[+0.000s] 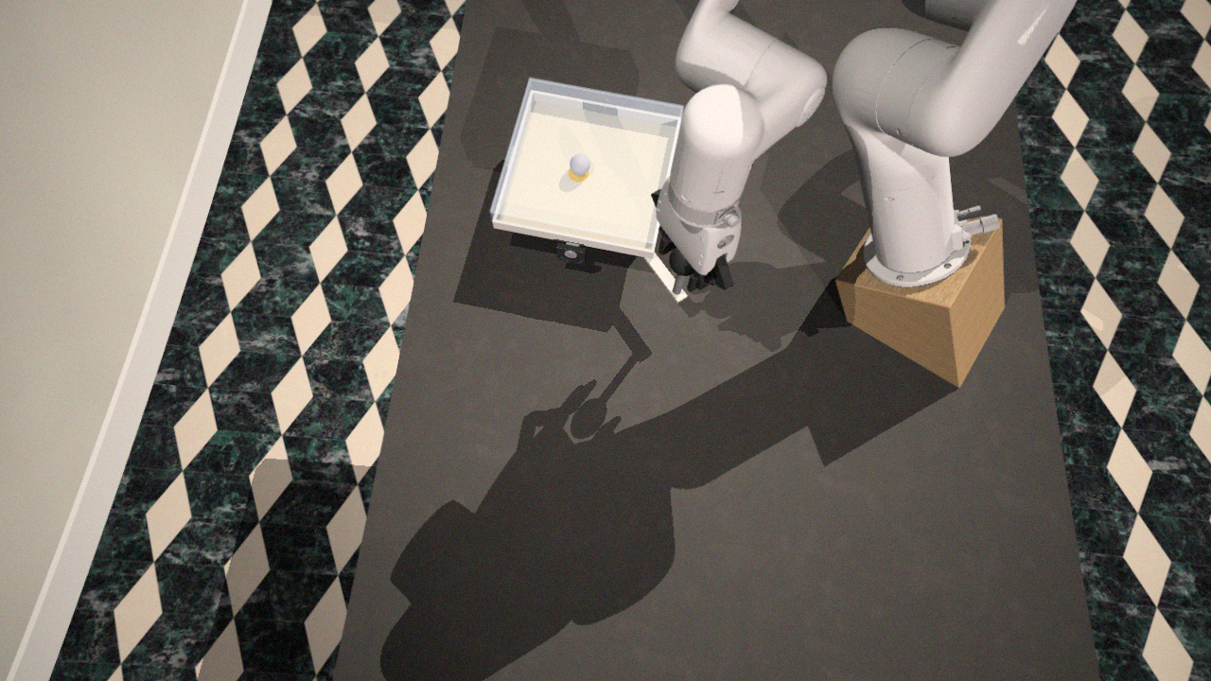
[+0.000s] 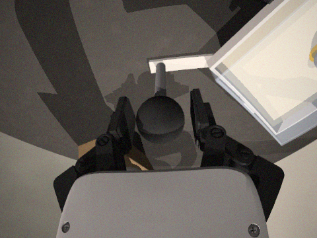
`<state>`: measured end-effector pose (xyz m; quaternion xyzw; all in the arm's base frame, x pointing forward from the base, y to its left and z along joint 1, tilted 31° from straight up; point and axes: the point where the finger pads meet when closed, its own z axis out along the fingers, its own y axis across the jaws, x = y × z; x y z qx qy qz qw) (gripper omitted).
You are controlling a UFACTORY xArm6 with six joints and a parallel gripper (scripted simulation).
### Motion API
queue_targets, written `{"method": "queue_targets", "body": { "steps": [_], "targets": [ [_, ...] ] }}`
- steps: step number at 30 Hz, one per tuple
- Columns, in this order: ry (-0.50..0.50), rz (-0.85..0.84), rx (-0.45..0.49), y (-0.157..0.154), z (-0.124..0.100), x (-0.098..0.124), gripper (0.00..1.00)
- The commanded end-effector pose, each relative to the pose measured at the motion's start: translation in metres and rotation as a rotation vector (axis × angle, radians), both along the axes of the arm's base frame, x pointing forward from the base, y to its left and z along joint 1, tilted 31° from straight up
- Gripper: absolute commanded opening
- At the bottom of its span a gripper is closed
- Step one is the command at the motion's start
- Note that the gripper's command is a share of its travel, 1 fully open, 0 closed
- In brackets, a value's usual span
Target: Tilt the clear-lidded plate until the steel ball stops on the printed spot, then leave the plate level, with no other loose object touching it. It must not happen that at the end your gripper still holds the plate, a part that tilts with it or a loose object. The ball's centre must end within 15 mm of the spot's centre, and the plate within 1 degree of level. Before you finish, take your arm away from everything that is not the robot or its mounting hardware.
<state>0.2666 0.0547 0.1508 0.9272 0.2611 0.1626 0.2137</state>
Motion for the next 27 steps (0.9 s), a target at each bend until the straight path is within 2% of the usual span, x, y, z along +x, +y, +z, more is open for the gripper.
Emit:
{"method": "queue_targets", "body": {
  "steps": [1,27],
  "targets": [
    [-0.003,0.0,0.002,0.001,0.001,0.001,0.61],
    [-0.003,0.0,0.002,0.008,0.022,-0.01,0.61]
  ]
}}
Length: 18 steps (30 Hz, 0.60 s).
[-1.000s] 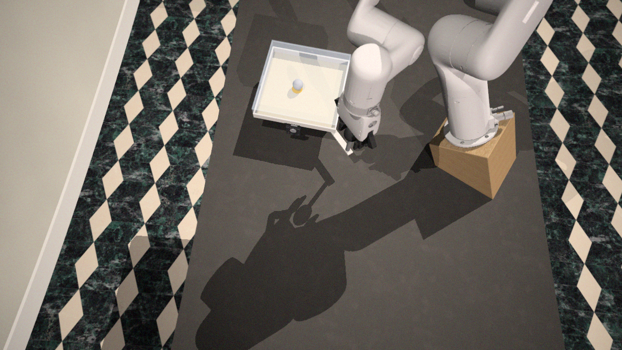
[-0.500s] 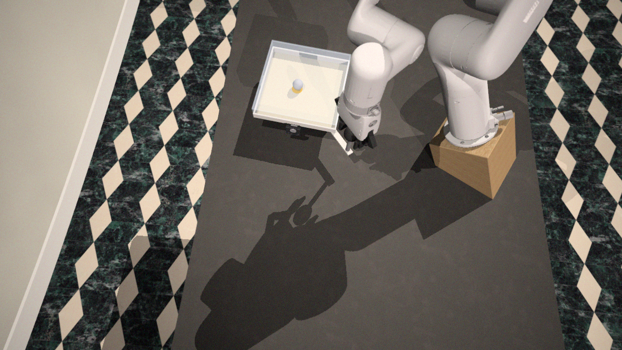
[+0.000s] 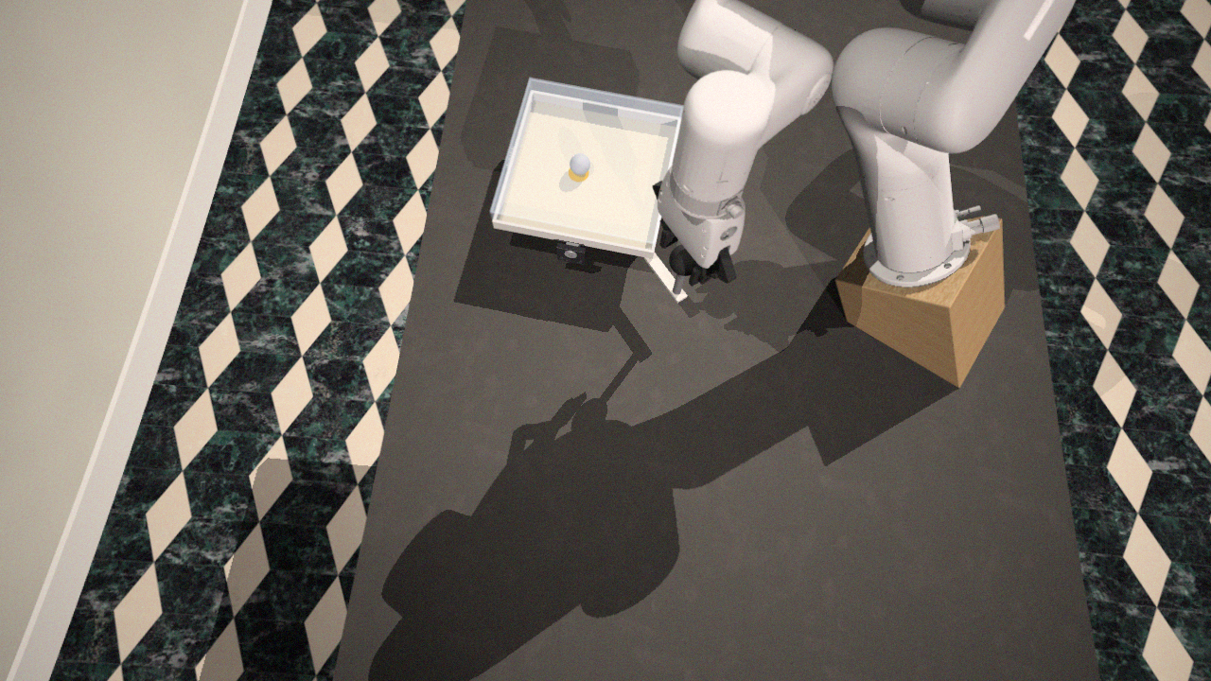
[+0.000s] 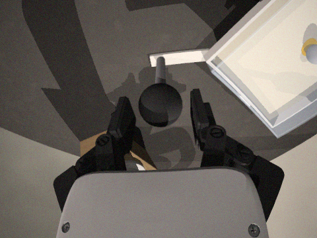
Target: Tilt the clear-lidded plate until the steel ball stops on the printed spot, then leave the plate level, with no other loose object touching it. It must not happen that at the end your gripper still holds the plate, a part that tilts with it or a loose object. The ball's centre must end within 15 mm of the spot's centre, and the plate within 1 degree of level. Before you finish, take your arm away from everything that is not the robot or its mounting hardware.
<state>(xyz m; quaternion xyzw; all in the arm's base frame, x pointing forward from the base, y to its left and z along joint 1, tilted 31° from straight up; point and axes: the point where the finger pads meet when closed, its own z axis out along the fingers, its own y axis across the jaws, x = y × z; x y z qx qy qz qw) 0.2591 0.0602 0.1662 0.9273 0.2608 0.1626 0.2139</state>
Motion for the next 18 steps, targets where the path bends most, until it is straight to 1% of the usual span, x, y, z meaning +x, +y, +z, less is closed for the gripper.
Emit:
{"method": "queue_targets", "body": {
  "steps": [1,18],
  "targets": [
    [-0.003,0.001,0.002,0.003,0.008,-0.003,0.61],
    [-0.003,0.001,0.002,0.011,0.03,-0.013,0.61]
  ]
}}
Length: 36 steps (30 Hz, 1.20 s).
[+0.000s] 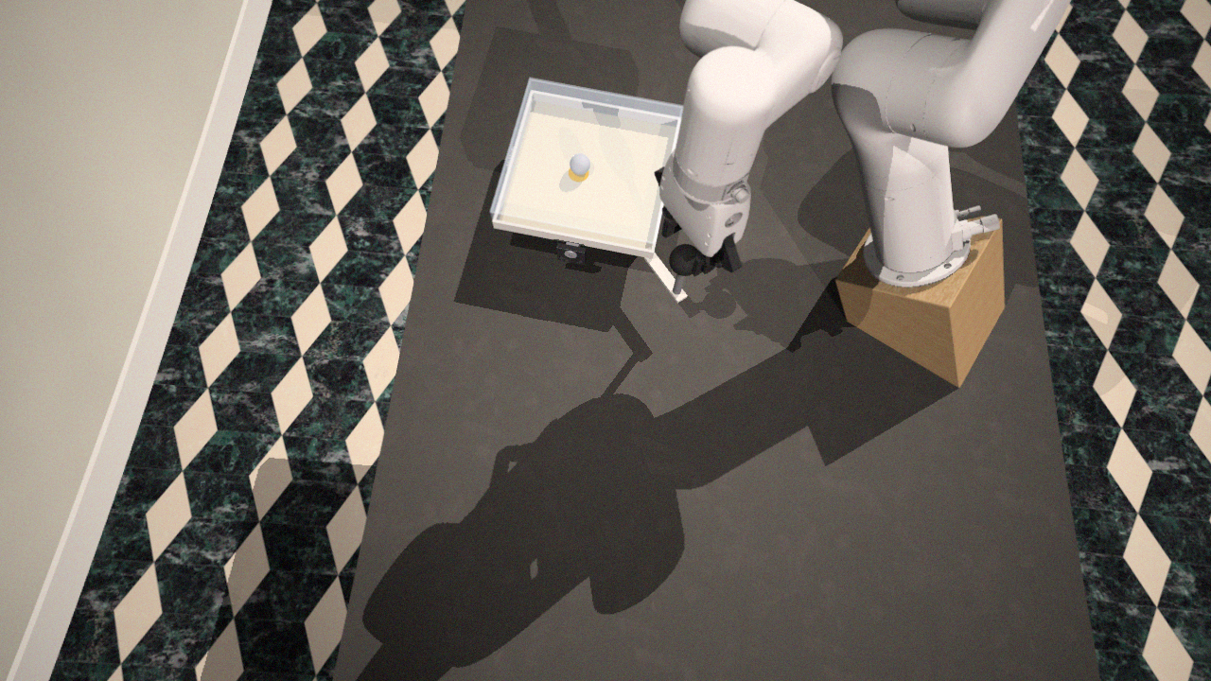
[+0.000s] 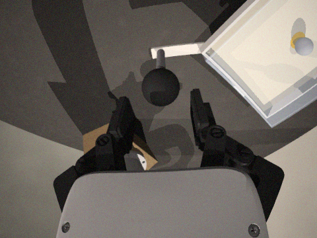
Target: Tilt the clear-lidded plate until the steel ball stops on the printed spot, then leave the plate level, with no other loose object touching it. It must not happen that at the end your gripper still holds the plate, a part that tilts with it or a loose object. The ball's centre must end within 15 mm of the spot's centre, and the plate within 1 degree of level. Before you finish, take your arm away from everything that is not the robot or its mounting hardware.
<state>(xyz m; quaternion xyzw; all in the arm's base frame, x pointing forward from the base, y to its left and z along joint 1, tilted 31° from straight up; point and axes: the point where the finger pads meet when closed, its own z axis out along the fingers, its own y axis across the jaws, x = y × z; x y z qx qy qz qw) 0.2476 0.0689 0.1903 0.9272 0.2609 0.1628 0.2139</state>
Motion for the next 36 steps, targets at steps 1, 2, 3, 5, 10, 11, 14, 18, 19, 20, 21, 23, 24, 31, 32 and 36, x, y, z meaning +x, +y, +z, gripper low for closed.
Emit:
{"method": "queue_targets", "body": {
  "steps": [1,2,3,5,10,11,14,18,19,20,21,23,24,31,32,36],
  "targets": [
    [-0.002,0.001,0.002,0.0027,0.007,-0.0024,0.61],
    [-0.002,0.001,0.002,0.0031,0.0079,-0.0029,0.61],
    [-0.002,0.001,0.002,0.0034,0.0087,-0.0033,0.61],
    [-0.002,0.001,0.002,0.0039,0.0102,-0.004,0.61],
    [-0.002,0.001,0.002,0.0044,0.0117,-0.0047,0.61],
    [-0.002,0.001,0.002,0.0046,0.012,-0.0049,0.61],
    [-0.002,0.001,0.002,0.0048,0.0126,-0.0052,0.61],
    [-0.002,0.001,0.002,0.0048,0.0128,-0.0053,0.61],
    [-0.002,0.001,0.002,0.0048,0.0128,-0.0053,1.0],
    [-0.002,0.001,0.002,0.0048,0.0128,-0.0053,1.0],
    [-0.002,0.001,0.002,0.0048,0.0128,-0.0053,1.0],
    [-0.002,0.001,0.002,0.0048,0.0128,-0.0053,1.0],
    [-0.002,0.001,0.002,0.0048,0.0128,-0.0053,1.0],
    [-0.002,0.001,0.002,0.0048,0.0128,-0.0053,1.0],
    [-0.002,0.001,0.002,0.0048,0.0128,-0.0053,1.0],
    [-0.002,0.001,0.002,0.0048,0.0128,-0.0053,1.0]
  ]
}}
